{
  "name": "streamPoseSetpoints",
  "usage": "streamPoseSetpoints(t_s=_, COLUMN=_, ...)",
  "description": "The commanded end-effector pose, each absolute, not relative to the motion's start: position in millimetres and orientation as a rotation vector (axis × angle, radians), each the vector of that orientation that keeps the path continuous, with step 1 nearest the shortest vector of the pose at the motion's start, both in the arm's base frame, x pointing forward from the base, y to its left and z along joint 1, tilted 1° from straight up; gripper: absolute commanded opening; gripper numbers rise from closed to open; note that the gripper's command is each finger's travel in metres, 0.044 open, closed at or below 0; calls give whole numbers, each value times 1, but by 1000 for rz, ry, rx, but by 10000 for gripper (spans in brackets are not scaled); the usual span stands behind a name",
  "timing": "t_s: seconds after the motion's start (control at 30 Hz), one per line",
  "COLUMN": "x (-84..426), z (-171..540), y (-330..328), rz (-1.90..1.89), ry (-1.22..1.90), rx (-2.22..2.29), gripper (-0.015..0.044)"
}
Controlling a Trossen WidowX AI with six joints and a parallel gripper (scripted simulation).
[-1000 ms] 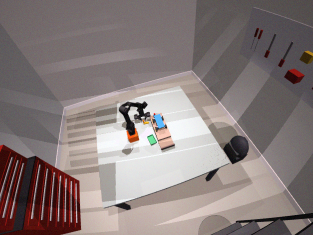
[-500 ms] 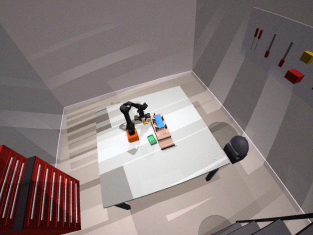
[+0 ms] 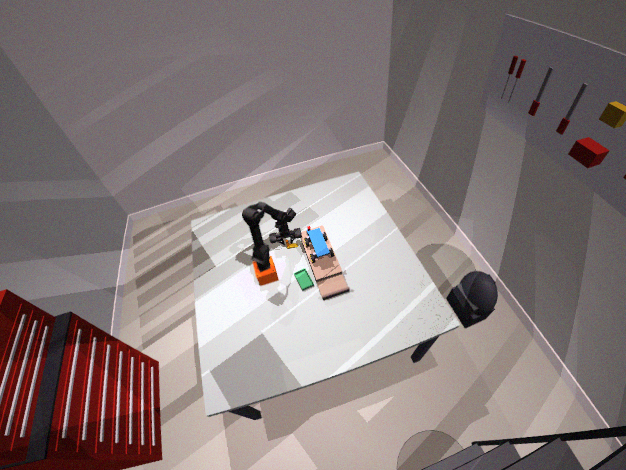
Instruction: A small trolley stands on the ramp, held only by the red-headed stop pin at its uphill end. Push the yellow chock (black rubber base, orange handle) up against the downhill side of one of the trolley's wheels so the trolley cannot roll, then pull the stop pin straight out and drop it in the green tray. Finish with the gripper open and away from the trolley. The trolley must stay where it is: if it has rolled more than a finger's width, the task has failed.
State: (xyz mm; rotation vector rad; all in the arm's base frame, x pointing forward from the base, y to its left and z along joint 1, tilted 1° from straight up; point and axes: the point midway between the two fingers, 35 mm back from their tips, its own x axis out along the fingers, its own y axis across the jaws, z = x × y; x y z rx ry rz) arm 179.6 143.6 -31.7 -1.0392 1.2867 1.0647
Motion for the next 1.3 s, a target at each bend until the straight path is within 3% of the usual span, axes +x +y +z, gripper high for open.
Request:
streamPoseSetpoints(t_s=0.0, x=178, z=-37, y=142, rz=1060, ry=1296, rx=-1041, gripper=190)
streamPoseSetpoints(t_s=0.03, x=178, z=-37, y=142, rz=1060, ry=1296, rx=-1041, gripper=190)
streamPoseSetpoints(t_s=0.2, x=179, z=-34, y=143, rz=1065, ry=1289, rx=-1039, gripper=59)
streamPoseSetpoints(t_s=0.43, x=179, z=-33, y=143, rz=1065, ry=1289, rx=-1040, gripper=0)
streamPoseSetpoints(t_s=1.27, x=175, z=56, y=141, rz=1060, ry=1295, rx=-1041, gripper=0)
